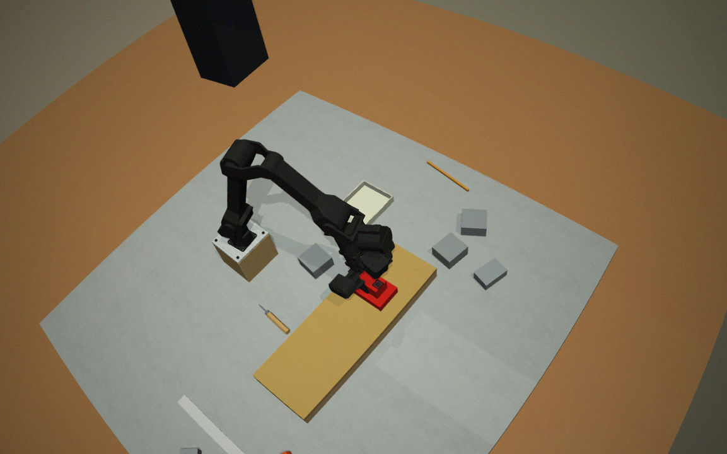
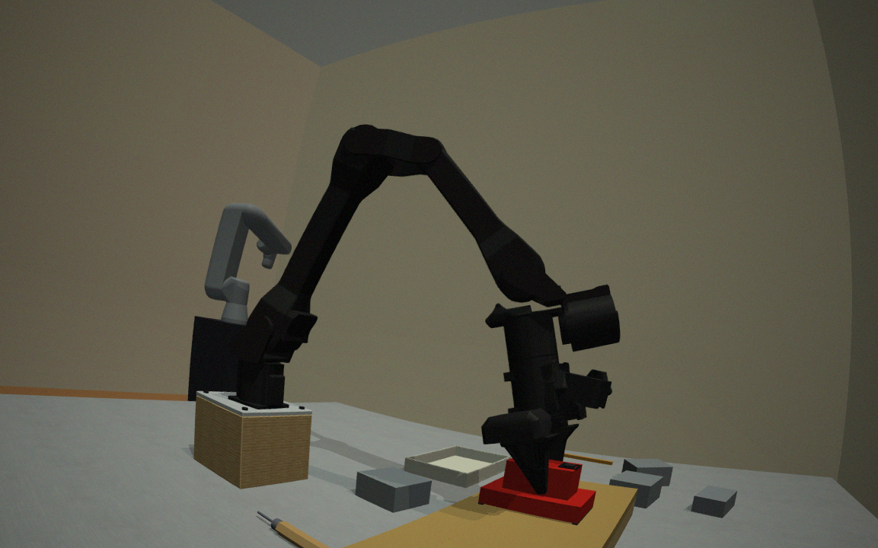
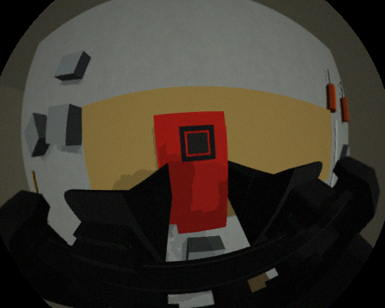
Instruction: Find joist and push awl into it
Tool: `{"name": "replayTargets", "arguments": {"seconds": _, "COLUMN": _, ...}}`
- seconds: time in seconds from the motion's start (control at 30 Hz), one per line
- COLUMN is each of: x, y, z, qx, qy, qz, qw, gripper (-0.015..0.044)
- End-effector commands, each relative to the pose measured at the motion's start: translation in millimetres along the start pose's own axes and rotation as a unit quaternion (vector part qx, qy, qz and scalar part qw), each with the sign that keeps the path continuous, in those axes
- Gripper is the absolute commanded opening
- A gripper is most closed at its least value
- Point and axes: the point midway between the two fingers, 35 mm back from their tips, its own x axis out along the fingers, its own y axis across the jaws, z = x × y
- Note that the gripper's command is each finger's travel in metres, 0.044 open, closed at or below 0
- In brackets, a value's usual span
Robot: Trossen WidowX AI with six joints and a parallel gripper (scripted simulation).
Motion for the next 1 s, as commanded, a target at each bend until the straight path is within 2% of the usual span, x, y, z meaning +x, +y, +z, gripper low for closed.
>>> {"name": "replayTargets", "arguments": {"seconds": 0.0, "x": 1, "y": -11, "z": -1, "qx": 0.0, "qy": 0.001, "qz": -0.003, "qw": 1.0, "gripper": 0.0}}
{"name": "replayTargets", "arguments": {"seconds": 0.97, "x": 0, "y": -73, "z": 0, "qx": -0.001, "qy": 0.0, "qz": -0.006, "qw": 1.0, "gripper": 0.0}}
